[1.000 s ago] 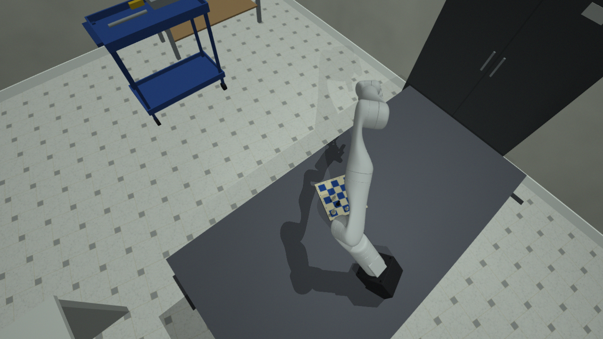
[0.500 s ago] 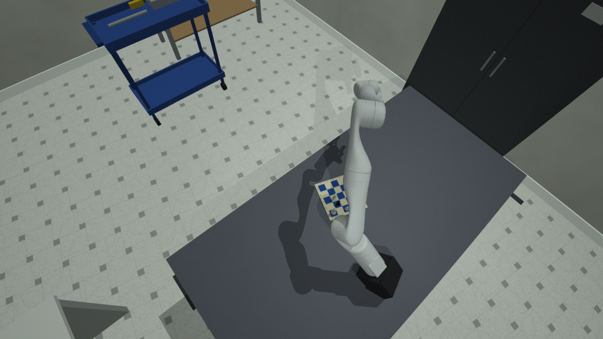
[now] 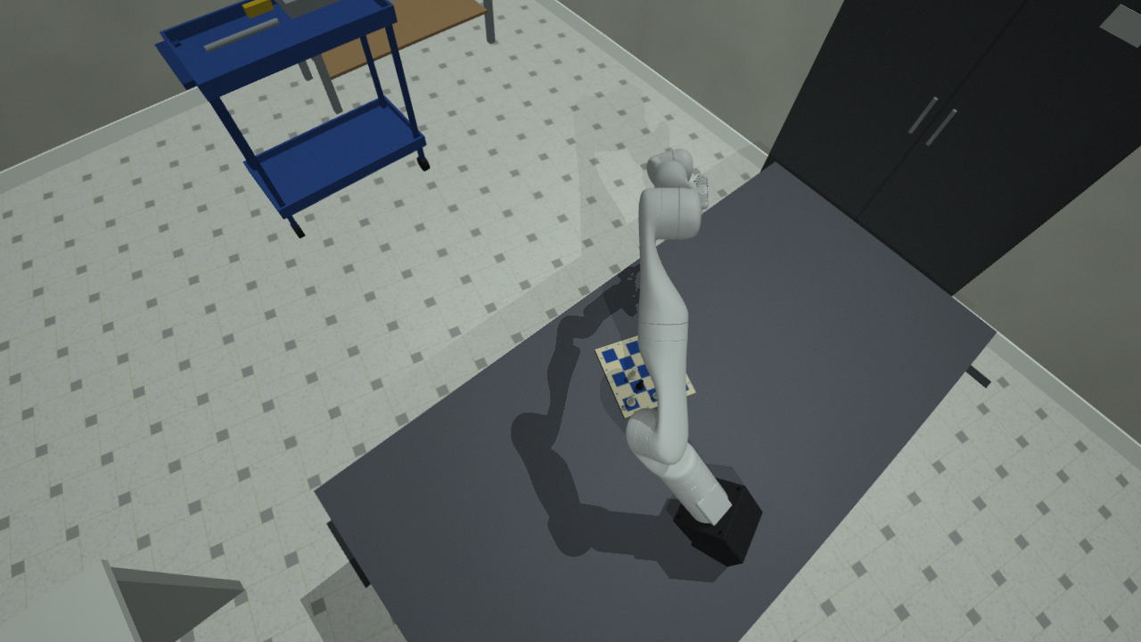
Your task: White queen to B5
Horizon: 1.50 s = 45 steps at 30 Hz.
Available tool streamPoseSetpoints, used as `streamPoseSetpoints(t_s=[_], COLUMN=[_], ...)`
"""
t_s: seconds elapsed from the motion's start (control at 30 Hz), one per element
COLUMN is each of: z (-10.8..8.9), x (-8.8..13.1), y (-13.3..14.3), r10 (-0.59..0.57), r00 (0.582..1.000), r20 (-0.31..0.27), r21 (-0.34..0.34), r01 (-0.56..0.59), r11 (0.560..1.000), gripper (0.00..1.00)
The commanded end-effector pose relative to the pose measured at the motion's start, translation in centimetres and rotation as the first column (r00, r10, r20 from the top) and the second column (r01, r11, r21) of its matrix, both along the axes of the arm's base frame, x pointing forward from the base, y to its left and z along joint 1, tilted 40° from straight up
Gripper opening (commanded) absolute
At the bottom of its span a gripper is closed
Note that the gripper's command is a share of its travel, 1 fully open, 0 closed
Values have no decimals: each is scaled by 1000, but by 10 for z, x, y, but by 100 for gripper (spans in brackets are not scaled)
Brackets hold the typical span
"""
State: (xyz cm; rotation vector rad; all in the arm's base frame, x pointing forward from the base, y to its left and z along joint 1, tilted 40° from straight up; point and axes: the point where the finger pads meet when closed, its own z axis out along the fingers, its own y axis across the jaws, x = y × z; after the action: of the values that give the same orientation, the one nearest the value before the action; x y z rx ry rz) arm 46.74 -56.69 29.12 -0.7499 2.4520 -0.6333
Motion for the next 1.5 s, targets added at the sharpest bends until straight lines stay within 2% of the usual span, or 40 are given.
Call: streamPoseSetpoints(t_s=[0.0,0.07,0.3,0.57,0.63,0.87,1.1,1.13,1.2,1.47], z=[5,5,-11,-30,-30,-48,-63,-65,-65,-77], x=[22,22,33,47,47,59,69,71,71,79], y=[27,27,78,137,137,189,236,242,242,278], r10=[11,11,-59,-109,-109,-123,-111,-108,-108,-81], r00=[999,999,984,935,935,870,794,784,784,718], r20=[-35,-35,-170,-337,-337,-478,-597,-611,-611,-691], r21=[28,28,175,327,327,429,490,497,497,523], r01=[-10,-10,89,225,225,353,471,486,486,574], r11=[1000,1000,981,918,918,831,733,719,719,630], gripper=[100,100,100,100,100,100,100,100,100,100])
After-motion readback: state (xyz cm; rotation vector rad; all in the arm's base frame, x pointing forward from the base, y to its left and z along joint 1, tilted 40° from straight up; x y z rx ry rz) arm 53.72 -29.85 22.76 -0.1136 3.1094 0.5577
